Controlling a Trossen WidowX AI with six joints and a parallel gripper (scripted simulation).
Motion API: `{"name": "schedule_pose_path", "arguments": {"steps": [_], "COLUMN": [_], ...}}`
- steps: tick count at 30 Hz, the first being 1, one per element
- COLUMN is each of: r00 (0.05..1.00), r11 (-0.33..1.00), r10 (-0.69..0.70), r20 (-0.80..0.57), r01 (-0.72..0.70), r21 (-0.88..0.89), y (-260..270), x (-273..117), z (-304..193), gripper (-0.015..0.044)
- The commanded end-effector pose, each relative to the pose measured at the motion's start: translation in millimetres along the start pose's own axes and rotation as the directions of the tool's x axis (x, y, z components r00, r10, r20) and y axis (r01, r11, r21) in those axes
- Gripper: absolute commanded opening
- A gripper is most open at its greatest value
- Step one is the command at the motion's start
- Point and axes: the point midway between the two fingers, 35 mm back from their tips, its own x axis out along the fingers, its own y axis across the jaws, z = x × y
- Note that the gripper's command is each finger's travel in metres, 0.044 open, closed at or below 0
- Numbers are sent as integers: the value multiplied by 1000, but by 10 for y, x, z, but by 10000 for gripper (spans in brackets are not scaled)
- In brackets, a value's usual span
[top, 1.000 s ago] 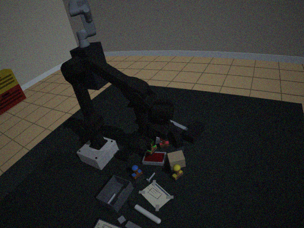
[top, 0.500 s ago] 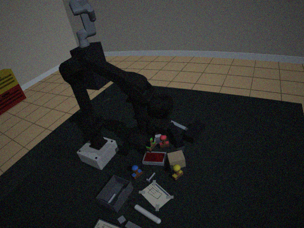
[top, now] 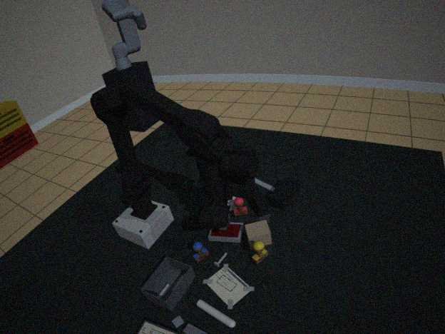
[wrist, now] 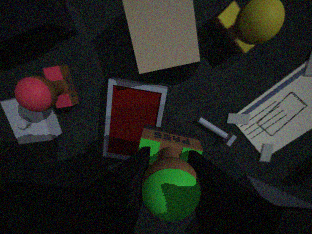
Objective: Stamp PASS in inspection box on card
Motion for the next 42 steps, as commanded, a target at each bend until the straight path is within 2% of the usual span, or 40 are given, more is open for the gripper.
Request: {"name": "schedule_pose_path", "arguments": {"steps": [1,18,33,39,42], "r00": [1000,1000,1000,1000,1000], "r11": [994,850,582,451,436], "r10": [-2,-7,-11,-13,-13], "r20": [3,3,3,3,3], "r01": [3,8,9,8,8], "r21": [-109,-527,-813,-892,-900], "y": [-117,-608,-1069,-1253,-1273], "x": [-16,-24,-15,-7,-6], "z": [40,114,103,78,74], "gripper": [0,0,0,0,0]}}
